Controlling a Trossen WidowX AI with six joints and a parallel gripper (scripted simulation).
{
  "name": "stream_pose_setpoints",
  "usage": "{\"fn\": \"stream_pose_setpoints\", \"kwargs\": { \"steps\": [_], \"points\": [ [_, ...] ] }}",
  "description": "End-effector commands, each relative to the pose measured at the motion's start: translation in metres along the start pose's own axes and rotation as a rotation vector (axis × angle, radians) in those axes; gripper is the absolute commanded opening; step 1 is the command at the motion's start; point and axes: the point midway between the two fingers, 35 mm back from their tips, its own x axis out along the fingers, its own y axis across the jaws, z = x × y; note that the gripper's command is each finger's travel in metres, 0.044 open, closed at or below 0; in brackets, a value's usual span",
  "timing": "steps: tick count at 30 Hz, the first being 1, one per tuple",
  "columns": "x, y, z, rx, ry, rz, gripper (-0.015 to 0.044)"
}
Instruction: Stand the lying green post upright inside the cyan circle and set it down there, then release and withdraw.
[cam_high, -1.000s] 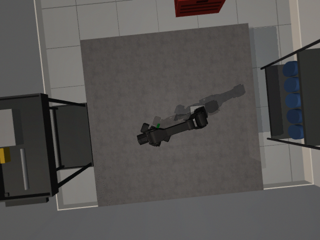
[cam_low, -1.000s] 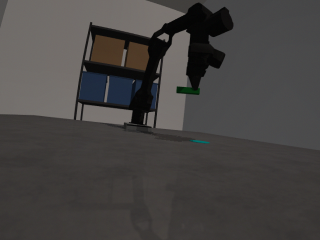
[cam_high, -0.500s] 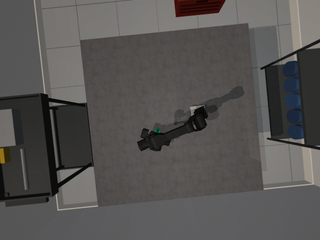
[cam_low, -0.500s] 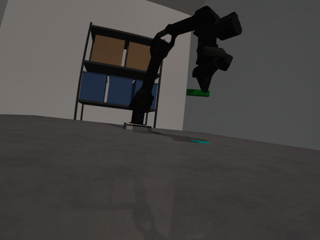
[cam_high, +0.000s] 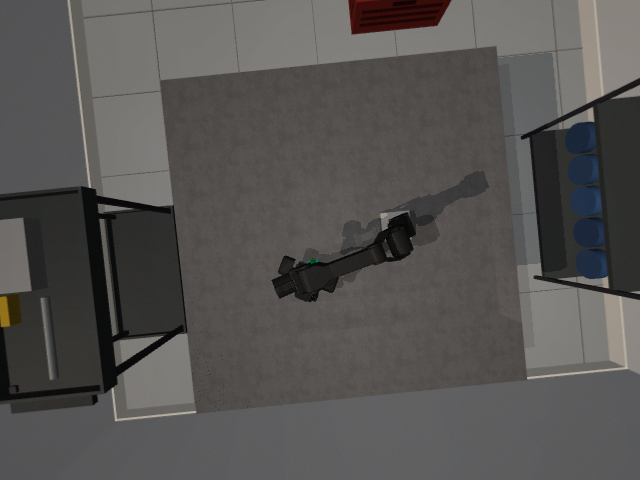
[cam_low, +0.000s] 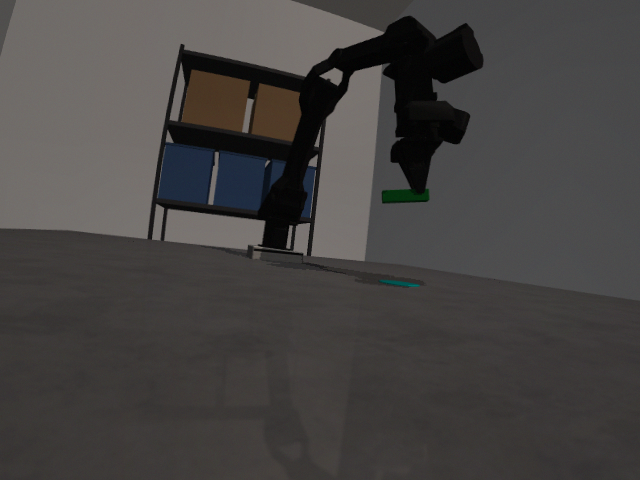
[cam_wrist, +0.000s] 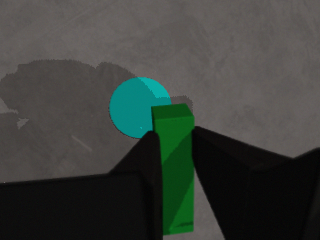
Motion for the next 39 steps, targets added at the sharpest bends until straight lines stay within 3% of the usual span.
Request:
{"fn": "stream_pose_setpoints", "kwargs": {
  "steps": [1, 39],
  "points": [
    [0.001, -0.002, 0.003, 0.021, -0.039, -0.004, 0.0023],
    [0.021, -0.026, 0.018, 0.134, -0.302, -0.016, 0.0023]
  ]
}}
